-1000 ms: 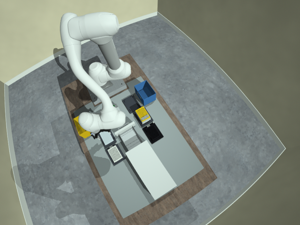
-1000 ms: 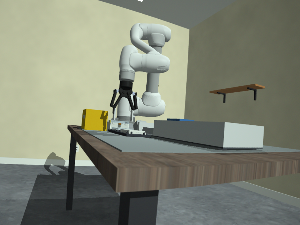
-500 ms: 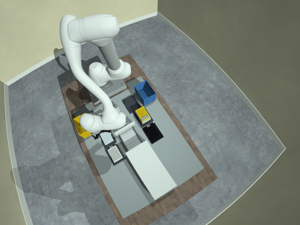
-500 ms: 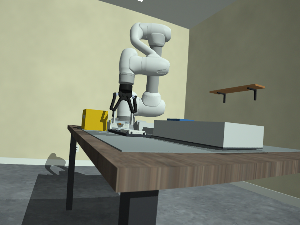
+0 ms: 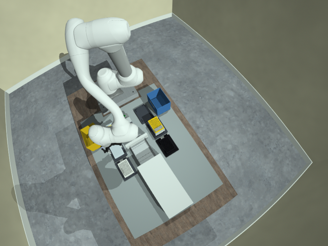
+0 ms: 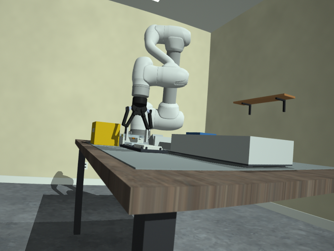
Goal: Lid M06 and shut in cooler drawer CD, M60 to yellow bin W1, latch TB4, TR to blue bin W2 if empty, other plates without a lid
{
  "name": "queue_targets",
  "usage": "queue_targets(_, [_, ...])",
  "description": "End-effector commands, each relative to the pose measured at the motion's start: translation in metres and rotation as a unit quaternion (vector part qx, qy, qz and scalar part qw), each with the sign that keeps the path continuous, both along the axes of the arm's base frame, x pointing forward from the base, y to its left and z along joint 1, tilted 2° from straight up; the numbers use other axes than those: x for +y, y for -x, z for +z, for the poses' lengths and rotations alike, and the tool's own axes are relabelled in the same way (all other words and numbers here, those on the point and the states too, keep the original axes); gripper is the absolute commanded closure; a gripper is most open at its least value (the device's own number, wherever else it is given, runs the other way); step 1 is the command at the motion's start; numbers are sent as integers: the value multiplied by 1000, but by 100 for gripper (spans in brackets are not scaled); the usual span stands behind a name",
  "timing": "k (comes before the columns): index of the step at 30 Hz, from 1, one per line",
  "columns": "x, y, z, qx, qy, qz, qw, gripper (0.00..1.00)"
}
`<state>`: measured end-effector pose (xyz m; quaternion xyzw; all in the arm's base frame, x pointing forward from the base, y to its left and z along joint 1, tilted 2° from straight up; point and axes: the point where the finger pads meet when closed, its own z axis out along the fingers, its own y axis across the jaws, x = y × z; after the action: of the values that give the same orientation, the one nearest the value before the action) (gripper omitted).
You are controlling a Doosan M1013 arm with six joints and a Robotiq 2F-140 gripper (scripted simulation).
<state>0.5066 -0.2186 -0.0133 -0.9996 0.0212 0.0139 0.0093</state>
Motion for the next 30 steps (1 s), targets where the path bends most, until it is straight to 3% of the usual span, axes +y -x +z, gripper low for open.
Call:
queue_targets(1, [0,0,-1,0,0,0,1000,34])
queue_targets(20, [0,1,-21,0,0,0,1000,34])
queue_targets(30, [0,1,-21,0,0,0,1000,35])
